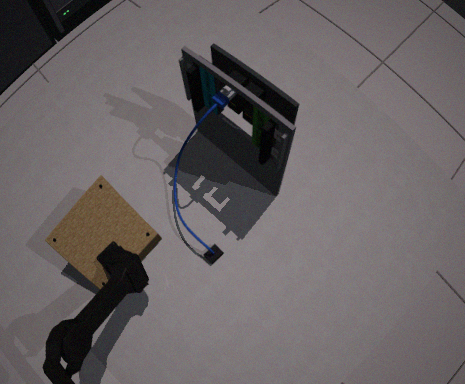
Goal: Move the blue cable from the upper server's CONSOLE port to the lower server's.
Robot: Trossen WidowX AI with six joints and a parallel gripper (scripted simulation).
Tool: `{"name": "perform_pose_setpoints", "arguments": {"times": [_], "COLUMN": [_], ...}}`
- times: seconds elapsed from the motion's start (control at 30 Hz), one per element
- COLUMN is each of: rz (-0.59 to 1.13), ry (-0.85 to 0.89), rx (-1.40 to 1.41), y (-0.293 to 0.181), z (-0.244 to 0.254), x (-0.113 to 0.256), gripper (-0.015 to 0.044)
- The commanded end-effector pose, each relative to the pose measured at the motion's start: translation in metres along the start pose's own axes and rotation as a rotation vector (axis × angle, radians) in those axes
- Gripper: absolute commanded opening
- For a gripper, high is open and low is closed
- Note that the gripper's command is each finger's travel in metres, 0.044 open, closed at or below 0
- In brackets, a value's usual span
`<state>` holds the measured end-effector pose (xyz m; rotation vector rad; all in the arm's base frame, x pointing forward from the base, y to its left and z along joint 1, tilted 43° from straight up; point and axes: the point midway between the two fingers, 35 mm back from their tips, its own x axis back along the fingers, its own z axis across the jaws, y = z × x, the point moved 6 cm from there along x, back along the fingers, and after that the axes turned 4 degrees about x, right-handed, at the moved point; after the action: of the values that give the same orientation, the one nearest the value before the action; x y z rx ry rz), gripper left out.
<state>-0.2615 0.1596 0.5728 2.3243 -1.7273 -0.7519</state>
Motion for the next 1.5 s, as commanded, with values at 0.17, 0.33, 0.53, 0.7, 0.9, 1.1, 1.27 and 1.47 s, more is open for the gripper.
{"name": "perform_pose_setpoints", "arguments": {"times": [0.17, 0.33, 0.53, 0.7, 0.9, 1.1, 1.27, 1.47], "rz": [-0.186, -0.368, -0.537, -0.626, -0.655, -0.588, -0.454, -0.212], "ry": [-0.098, -0.231, -0.421, -0.6, -0.832, -1.065, -1.246, -1.431], "rx": [-0.154, -0.326, -0.536, -0.711, -0.917, -1.106, -1.242, -1.366], "y": [-0.003, -0.024, -0.073, -0.13, -0.212, -0.299, -0.368, -0.439], "z": [-0.048, -0.099, -0.152, -0.183, -0.199, -0.19, -0.162, -0.108], "x": [0.037, 0.077, 0.12, 0.148, 0.171, 0.182, 0.184, 0.183], "gripper": [0.0242, 0.0239, 0.0239, 0.0239, 0.0239, 0.0239, 0.0239, 0.0239]}}
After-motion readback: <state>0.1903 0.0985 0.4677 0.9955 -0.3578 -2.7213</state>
